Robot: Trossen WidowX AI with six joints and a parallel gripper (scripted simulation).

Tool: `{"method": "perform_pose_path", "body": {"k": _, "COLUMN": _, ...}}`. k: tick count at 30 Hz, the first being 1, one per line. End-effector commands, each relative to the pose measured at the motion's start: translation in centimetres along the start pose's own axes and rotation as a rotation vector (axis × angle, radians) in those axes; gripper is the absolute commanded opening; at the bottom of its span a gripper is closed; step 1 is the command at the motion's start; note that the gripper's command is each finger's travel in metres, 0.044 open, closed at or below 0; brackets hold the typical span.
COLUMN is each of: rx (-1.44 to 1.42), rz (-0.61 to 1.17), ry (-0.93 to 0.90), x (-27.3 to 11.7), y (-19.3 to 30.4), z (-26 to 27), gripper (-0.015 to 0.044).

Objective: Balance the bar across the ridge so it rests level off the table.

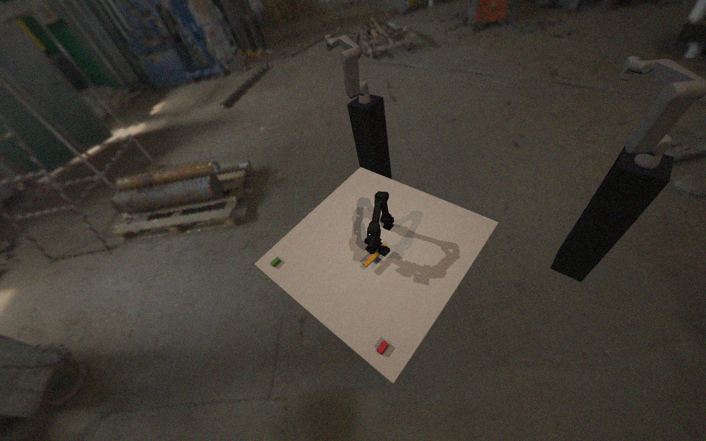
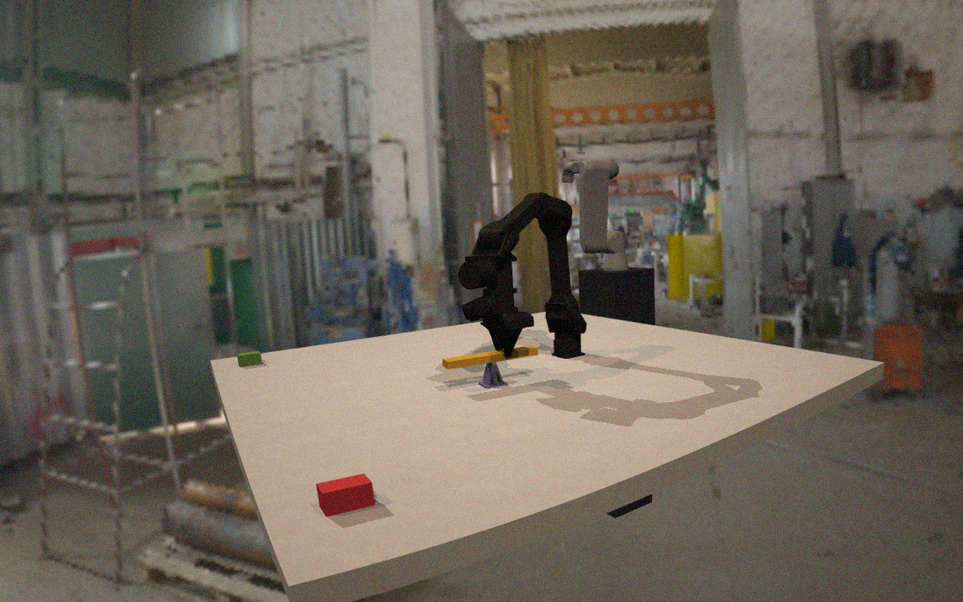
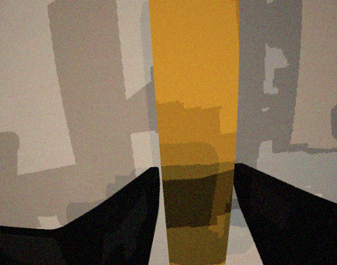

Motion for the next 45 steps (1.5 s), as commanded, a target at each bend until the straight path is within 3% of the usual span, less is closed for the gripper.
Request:
{"method": "perform_pose_path", "body": {"k": 1, "rx": 0.0, "rz": 0.0, "ry": 0.0, "x": 0.0, "y": 0.0, "z": 0.0, "gripper": 0.0185}}
{"method": "perform_pose_path", "body": {"k": 11, "rx": 0.0, "rz": 0.0, "ry": 0.0, "x": 0.0, "y": 0.0, "z": 0.0, "gripper": 0.044}}
{"method": "perform_pose_path", "body": {"k": 15, "rx": 0.0, "rz": 0.0, "ry": 0.0, "x": -0.8, "y": -0.1, "z": 0.0, "gripper": 0.044}}
{"method": "perform_pose_path", "body": {"k": 23, "rx": 0.0, "rz": 0.0, "ry": 0.0, "x": -9.8, "y": 0.0, "z": 0.0, "gripper": 0.044}}
{"method": "perform_pose_path", "body": {"k": 45, "rx": 0.0, "rz": 0.0, "ry": 0.0, "x": -10.0, "y": 0.0, "z": 0.0, "gripper": 0.044}}
Point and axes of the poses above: the point midway between the two fingers, 35 mm back from their tips, its own x axis out along the fingers, its own z axis across the jaws, y = z × x, the point moved 3 cm from there along -x, back along the fingers, and after that the axes turned 10 degrees about -x, right-handed, at the moved point
